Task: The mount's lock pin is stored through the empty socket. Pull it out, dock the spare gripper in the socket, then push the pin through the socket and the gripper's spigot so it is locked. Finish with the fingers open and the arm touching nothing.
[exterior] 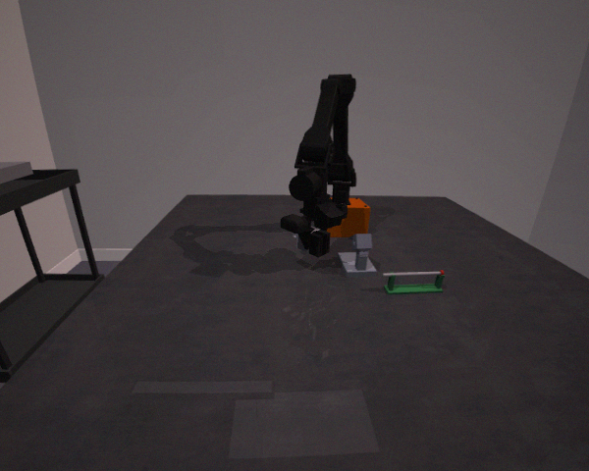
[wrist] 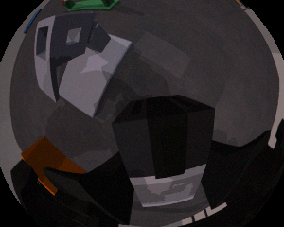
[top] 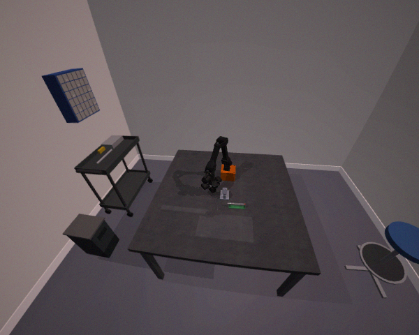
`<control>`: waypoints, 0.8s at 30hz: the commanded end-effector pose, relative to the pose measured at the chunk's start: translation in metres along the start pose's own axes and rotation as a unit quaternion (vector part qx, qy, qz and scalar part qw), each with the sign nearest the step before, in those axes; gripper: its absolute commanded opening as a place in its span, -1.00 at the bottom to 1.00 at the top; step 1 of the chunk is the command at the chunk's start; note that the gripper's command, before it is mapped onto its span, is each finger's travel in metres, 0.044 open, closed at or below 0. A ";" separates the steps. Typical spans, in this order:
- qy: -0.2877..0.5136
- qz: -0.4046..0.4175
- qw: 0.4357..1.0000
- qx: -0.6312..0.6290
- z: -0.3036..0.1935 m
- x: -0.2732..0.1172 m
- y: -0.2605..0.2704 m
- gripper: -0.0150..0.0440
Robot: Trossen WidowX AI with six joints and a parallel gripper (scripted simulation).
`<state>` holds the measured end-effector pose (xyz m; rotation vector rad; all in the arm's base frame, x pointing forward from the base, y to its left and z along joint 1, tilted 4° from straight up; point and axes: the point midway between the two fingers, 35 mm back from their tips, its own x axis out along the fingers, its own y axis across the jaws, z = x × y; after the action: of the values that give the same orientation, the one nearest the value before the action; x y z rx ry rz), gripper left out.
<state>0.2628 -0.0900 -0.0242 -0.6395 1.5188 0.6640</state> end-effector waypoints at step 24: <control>0.000 -0.001 0.959 0.283 -0.004 -0.001 0.001 -0.49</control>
<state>0.2605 -0.0921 -0.0232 -0.2544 1.6029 0.2587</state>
